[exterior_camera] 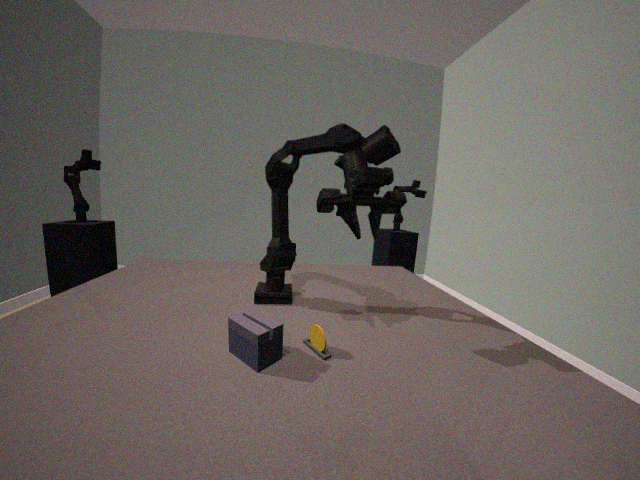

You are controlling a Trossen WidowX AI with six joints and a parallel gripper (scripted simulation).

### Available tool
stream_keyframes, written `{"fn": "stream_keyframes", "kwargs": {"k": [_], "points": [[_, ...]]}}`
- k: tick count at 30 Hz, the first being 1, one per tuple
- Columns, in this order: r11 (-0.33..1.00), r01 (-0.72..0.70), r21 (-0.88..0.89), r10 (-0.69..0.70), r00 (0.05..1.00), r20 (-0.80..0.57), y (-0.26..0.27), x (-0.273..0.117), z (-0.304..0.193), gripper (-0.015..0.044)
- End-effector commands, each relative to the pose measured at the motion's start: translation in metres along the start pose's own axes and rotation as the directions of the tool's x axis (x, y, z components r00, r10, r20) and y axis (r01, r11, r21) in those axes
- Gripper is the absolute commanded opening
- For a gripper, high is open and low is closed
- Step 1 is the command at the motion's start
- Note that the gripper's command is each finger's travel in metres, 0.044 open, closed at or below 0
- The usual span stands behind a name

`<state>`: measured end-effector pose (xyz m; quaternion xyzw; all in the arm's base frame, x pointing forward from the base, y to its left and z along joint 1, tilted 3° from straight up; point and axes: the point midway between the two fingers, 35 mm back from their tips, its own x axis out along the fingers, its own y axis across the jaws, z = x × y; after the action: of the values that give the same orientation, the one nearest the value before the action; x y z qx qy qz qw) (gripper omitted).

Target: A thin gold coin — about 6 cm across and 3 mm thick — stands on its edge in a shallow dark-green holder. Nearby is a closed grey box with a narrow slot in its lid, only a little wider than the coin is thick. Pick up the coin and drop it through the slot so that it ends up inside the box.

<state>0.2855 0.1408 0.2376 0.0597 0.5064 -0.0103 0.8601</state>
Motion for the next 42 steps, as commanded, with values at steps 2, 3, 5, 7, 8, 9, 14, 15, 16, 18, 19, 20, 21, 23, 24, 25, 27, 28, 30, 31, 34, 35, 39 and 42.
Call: {"fn": "stream_keyframes", "kwargs": {"k": [2, 3, 5, 7, 8, 9, 14, 15, 16, 18, 19, 20, 21, 23, 24, 25, 27, 28, 30, 31, 34, 35, 39, 42], "points": [[0.964, -0.001, -0.267, -0.077, 0.956, -0.284, -0.047, 0.063, -0.021, 0.0161], [0.956, -0.018, -0.293, -0.079, 0.945, -0.317, -0.053, 0.069, -0.024, 0.0161], [0.939, -0.062, -0.337, -0.077, 0.921, -0.382, -0.066, 0.08, -0.03, 0.0161], [0.922, -0.113, -0.371, -0.068, 0.894, -0.443, -0.079, 0.091, -0.036, 0.0161], [0.912, -0.143, -0.383, -0.061, 0.88, -0.472, -0.085, 0.096, -0.039, 0.0161], [0.904, -0.169, -0.392, -0.053, 0.867, -0.496, -0.091, 0.1, -0.041, 0.0161], [0.902, -0.177, -0.394, -0.051, 0.863, -0.503, -0.092, 0.101, -0.042, 0.0161], [0.902, -0.177, -0.394, -0.051, 0.863, -0.503, -0.092, 0.101, -0.042, 0.0161], [0.902, -0.177, -0.394, -0.051, 0.863, -0.503, -0.092, 0.102, -0.04, 0.0161], [0.902, -0.177, -0.395, -0.051, 0.863, -0.503, -0.092, 0.104, -0.037, 0.0161], [0.902, -0.177, -0.395, -0.051, 0.863, -0.503, -0.092, 0.104, -0.037, 0.0161], [0.902, -0.177, -0.395, -0.051, 0.863, -0.503, -0.092, 0.104, -0.037, 0.0161], [0.902, -0.177, -0.395, -0.051, 0.863, -0.503, -0.092, 0.104, -0.037, 0.0161], [0.902, -0.177, -0.395, -0.051, 0.863, -0.503, -0.093, 0.111, -0.041, 0.0161], [0.902, -0.177, -0.395, -0.051, 0.863, -0.503, -0.093, 0.12, -0.045, 0.0161], [0.902, -0.177, -0.395, -0.051, 0.863, -0.503, -0.094, 0.128, -0.05, 0.0161], [0.902, -0.177, -0.394, -0.051, 0.863, -0.503, -0.094, 0.135, -0.055, 0.0161], [0.902, -0.177, -0.394, -0.051, 0.863, -0.503, -0.094, 0.135, -0.055, 0.0161], [0.902, -0.177, -0.394, -0.051, 0.863, -0.503, -0.094, 0.135, -0.055, 0.0161], [0.902, -0.177, -0.394, -0.051, 0.863, -0.503, -0.094, 0.135, -0.055, 0.0161], [0.902, -0.177, -0.394, -0.051, 0.863, -0.503, -0.096, 0.143, -0.06, 0.0161], [0.902, -0.177, -0.395, -0.051, 0.863, -0.503, -0.096, 0.147, -0.061, 0.0161], [0.902, -0.177, -0.395, -0.051, 0.863, -0.503, -0.096, 0.148, -0.062, 0.0161], [0.902, -0.177, -0.395, -0.051, 0.863, -0.503, -0.096, 0.15, -0.063, 0.0161]]}}
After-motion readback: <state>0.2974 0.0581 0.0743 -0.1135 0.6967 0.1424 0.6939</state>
